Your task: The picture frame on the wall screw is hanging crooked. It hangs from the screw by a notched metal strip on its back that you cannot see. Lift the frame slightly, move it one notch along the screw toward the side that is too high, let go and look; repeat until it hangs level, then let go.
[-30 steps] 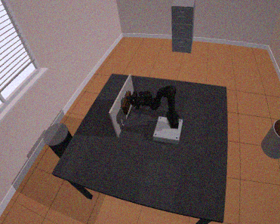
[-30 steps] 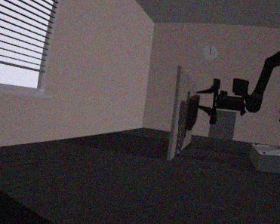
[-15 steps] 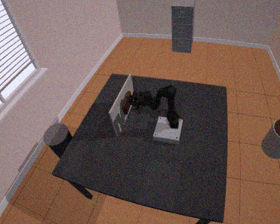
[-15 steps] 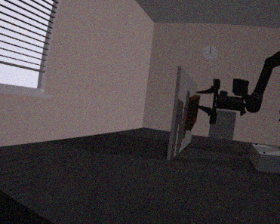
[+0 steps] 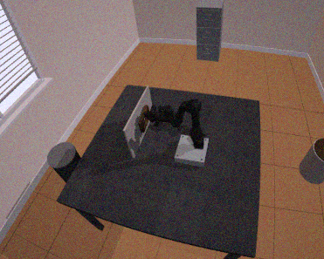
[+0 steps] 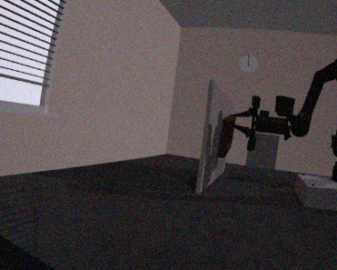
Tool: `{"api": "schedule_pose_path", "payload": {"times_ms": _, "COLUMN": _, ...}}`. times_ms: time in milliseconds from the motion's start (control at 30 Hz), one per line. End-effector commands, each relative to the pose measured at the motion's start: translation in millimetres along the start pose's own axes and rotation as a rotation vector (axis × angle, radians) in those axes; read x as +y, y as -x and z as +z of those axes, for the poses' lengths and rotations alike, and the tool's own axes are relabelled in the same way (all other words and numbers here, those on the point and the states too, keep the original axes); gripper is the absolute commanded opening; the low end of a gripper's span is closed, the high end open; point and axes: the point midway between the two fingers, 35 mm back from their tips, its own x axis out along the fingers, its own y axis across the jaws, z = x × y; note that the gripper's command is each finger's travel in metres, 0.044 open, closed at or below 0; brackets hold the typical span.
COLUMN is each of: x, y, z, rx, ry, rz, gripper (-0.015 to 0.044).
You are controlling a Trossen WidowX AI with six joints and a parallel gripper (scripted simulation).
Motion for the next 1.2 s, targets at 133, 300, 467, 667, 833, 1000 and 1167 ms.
{"api": "schedule_pose_path", "payload": {"times_ms": 133, "x": -1.4, "y": -0.3, "z": 0.2, "rx": -0.001, "ry": 0.003, "rz": -0.003, "gripper": 0.0043}}
{"api": "schedule_pose_path", "payload": {"times_ms": 300, "x": -1.4, "y": -0.3, "z": 0.2, "rx": -0.001, "ry": 0.003, "rz": -0.003, "gripper": 0.0}}
{"api": "schedule_pose_path", "payload": {"times_ms": 467, "x": -1.3, "y": -0.3, "z": 0.2, "rx": -0.001, "ry": 0.003, "rz": -0.003, "gripper": 0.0}}
{"api": "schedule_pose_path", "payload": {"times_ms": 667, "x": 0.2, "y": -0.2, "z": 0.2, "rx": -0.001, "ry": 0.003, "rz": -0.003, "gripper": 0.0}}
{"api": "schedule_pose_path", "payload": {"times_ms": 833, "x": 1.8, "y": -0.2, "z": 0.1, "rx": -0.002, "ry": 0.003, "rz": -0.003, "gripper": 0.0}}
{"api": "schedule_pose_path", "payload": {"times_ms": 1000, "x": 3.4, "y": -0.2, "z": 0.1, "rx": -0.002, "ry": 0.003, "rz": -0.003, "gripper": 0.0}}
{"api": "schedule_pose_path", "payload": {"times_ms": 1167, "x": 5.0, "y": -0.2, "z": 0.1, "rx": -0.002, "ry": 0.003, "rz": -0.003, "gripper": 0.0}}
